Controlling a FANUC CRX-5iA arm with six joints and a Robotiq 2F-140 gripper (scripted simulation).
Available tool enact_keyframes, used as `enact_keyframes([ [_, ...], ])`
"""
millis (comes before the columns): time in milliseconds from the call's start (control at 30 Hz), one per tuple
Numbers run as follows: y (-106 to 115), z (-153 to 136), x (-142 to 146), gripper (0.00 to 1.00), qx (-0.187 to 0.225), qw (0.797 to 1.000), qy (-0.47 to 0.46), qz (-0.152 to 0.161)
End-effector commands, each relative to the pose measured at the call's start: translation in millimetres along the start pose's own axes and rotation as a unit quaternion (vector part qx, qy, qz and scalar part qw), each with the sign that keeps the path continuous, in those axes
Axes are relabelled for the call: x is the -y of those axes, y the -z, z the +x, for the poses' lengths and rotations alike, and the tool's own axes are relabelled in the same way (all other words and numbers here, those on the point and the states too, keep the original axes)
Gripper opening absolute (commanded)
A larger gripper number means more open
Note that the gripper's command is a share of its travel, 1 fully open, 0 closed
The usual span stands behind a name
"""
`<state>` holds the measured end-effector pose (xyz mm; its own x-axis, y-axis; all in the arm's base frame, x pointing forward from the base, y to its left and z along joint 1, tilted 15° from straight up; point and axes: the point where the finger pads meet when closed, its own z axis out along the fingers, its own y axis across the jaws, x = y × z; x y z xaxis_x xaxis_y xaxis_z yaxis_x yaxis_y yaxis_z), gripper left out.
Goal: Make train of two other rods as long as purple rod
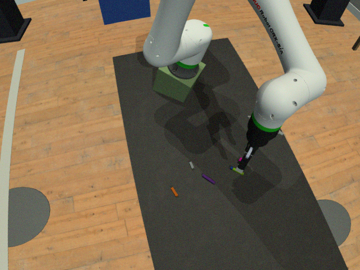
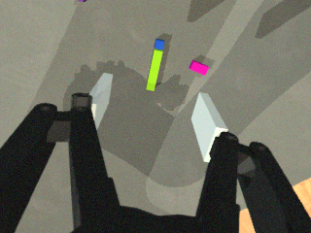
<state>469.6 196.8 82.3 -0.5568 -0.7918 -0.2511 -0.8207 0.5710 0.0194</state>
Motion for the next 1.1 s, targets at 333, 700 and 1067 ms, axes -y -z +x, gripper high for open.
enact_keyframes([
  [333, 0.2, -0.1, 0.1, 1.0, 0.0, 1.0, 0.0, 0.0],
  [700, 12.5, -0.1, 0.1, 1.0, 0.0, 1.0, 0.0, 0.0],
  [1067, 51.7, -0.1, 0.1, 1.0, 0.0, 1.0, 0.0, 0.0],
])
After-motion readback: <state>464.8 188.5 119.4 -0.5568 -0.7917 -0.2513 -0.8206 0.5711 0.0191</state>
